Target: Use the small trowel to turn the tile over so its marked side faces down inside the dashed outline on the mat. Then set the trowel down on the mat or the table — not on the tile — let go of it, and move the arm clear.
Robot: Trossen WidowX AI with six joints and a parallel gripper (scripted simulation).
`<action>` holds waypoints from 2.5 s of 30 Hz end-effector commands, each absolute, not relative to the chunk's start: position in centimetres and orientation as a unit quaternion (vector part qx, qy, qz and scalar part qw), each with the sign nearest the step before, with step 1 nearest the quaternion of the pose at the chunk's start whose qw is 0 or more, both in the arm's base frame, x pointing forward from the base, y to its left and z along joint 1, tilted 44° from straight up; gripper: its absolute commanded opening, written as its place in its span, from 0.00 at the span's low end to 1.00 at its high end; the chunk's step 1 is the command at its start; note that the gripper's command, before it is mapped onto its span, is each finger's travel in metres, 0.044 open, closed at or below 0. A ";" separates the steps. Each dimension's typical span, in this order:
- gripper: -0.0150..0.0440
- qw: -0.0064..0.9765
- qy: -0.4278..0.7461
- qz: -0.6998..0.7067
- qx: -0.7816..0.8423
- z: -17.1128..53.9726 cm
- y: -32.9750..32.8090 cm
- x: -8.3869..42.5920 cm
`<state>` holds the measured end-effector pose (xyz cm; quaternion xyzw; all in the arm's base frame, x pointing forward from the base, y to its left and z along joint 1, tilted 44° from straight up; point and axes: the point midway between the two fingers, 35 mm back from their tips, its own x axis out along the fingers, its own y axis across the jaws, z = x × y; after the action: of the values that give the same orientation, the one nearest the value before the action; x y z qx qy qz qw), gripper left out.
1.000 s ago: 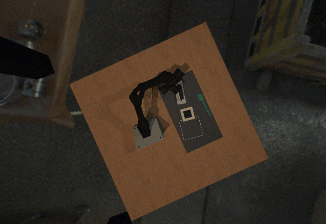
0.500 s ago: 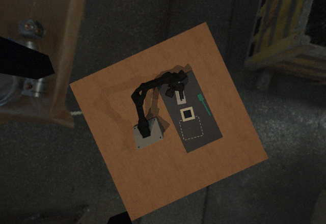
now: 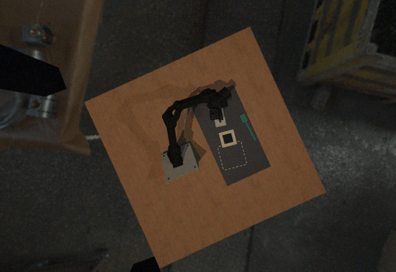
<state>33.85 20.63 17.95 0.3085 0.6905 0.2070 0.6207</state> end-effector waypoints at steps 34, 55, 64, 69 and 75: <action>0.71 0.680 0.422 0.585 -0.130 15.9 16.9 37.1; 0.71 0.654 0.330 0.641 -0.228 14.9 16.3 37.8; 0.71 0.654 0.330 0.641 -0.228 13.9 17.3 37.7; 0.71 0.654 0.330 0.641 -0.228 13.3 17.8 37.7; 0.71 0.654 0.330 0.641 -0.227 12.6 18.5 37.6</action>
<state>37.85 18.07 13.31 -0.2305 0.3258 0.6409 0.6557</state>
